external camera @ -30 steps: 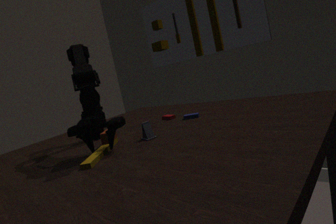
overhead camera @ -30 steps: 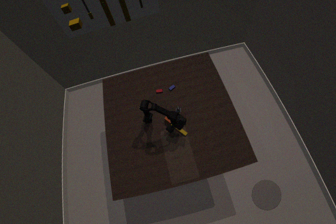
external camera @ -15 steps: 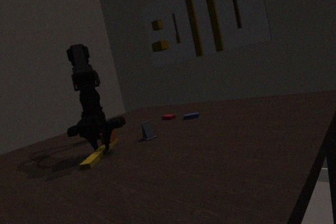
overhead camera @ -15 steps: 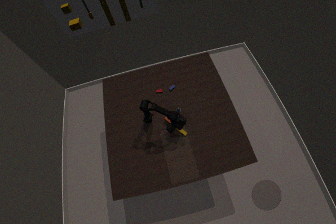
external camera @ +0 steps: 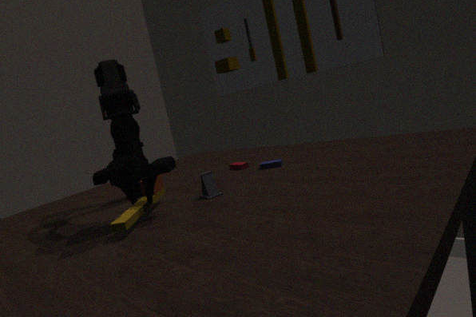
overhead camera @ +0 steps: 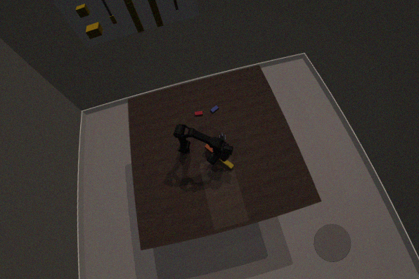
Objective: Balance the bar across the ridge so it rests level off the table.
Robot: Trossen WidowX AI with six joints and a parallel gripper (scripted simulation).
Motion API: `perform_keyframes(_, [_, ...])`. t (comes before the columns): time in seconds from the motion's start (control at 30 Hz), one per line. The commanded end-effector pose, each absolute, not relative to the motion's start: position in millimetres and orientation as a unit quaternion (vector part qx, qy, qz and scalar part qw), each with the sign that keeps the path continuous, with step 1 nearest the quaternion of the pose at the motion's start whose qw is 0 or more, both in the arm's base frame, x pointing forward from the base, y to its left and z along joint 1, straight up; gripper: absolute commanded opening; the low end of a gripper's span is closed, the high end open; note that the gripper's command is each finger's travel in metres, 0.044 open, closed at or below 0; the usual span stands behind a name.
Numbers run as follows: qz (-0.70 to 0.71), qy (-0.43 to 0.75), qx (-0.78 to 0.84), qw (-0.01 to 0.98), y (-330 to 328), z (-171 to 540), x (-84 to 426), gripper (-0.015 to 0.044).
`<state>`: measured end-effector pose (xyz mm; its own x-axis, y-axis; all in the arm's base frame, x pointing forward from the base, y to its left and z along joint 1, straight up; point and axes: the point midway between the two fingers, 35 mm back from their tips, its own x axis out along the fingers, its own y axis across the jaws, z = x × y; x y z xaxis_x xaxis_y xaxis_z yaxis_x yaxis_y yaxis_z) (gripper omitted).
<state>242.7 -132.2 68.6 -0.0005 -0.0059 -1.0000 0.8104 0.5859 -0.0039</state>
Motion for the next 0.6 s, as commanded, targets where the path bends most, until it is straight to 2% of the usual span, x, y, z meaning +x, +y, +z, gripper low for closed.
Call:
perform_keyframes(0.0, [-0.323,0.621,0.320,0.639,-133.9,85.4,246.5,0.0000])
perform_keyframes(0.57, [-0.321,0.622,0.320,0.639,-132.7,128.8,245.0,0.0000])
